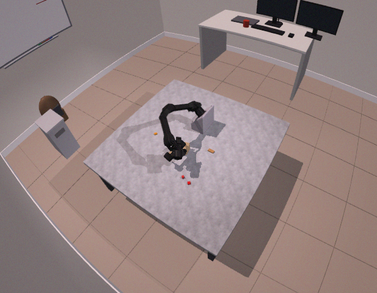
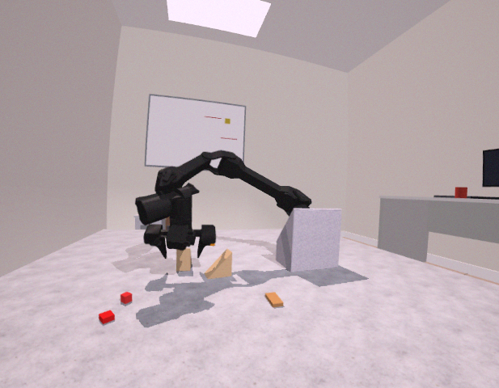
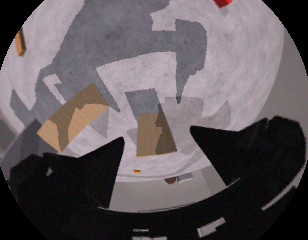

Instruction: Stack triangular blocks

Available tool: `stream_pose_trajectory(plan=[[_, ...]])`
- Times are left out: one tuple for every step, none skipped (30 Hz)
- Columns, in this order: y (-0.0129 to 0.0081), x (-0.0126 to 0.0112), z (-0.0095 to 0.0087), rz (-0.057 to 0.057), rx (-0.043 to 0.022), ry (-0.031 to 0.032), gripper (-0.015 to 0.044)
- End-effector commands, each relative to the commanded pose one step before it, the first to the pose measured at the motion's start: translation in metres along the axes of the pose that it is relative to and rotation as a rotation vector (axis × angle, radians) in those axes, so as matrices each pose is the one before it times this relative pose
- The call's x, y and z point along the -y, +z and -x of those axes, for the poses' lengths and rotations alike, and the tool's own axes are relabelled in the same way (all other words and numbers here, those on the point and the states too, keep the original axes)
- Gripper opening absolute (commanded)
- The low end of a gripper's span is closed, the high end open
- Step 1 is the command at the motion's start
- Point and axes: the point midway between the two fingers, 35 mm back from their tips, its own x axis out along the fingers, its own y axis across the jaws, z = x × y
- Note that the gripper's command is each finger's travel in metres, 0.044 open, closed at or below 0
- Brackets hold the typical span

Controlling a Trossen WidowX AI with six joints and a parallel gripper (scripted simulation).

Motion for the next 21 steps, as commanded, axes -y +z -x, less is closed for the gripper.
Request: stream_pose_trajectory(plan=[[-0.00096,-0.00111,-0.00766,-0.0023,-0.00733,0.00178,0.044],[-0.00012,-0.00014,-0.00161,-0.0015,-0.00097,0.00033,0.044],[-0.00013,-0.00015,-0.0016,-0.0015,-0.001,0.00034,0.044],[-0.00013,-0.00016,-0.0016,-0.0015,-0.00102,0.00035,0.044],[-0.00013,-0.00018,-0.00161,-0.0016,-0.001,0.00042,0.044],[-0.00013,-0.00019,-0.00161,-0.0016,-0.00103,0.00044,0.044],[-0.00014,-0.0002,-0.00161,-0.0016,-0.00105,0.00045,0.044],[-0.00014,-0.0002,-0.0016,-0.0016,-0.00108,0.00047,0.044],[-0.00015,-0.00021,-0.0016,-0.0016,-0.00111,0.00047,0.044],[-0.00016,-0.00022,-0.00159,-0.0015,-0.00114,0.00047,0.044],[-0.00016,-0.00022,-0.00159,-0.0015,-0.00117,0.00048,0.044],[-0.00017,-0.00022,-0.00158,-0.0015,-0.00122,0.00046,0.044],[-0.00018,-0.00023,-0.00157,-0.0015,-0.00126,0.00045,0.044],[-0.00019,-0.00023,-0.00157,-0.0015,-0.00128,0.00046,0.044],[-0.00019,-0.00024,-0.00157,-0.0014,-0.00132,0.00046,0.044],[-0.0002,-0.00025,-0.00157,-0.0014,-0.00135,0.00047,0.044],[-0.00016,-0.0002,-0.00125,-0.0011,-0.0011,0.00039,0.044],[-0.0001,-0.00012,-0.00075,-0.0007,-0.00067,0.00024,0.044],[-0.00003,-0.00004,-0.00025,-0.0002,-0.00022,0.00008,0.044],[0.0,0.0,0.0,0.0,0.0,0.0,0.0414],[0.0,0.0,0.0,0.0,0.0,0.0,0.0387]])
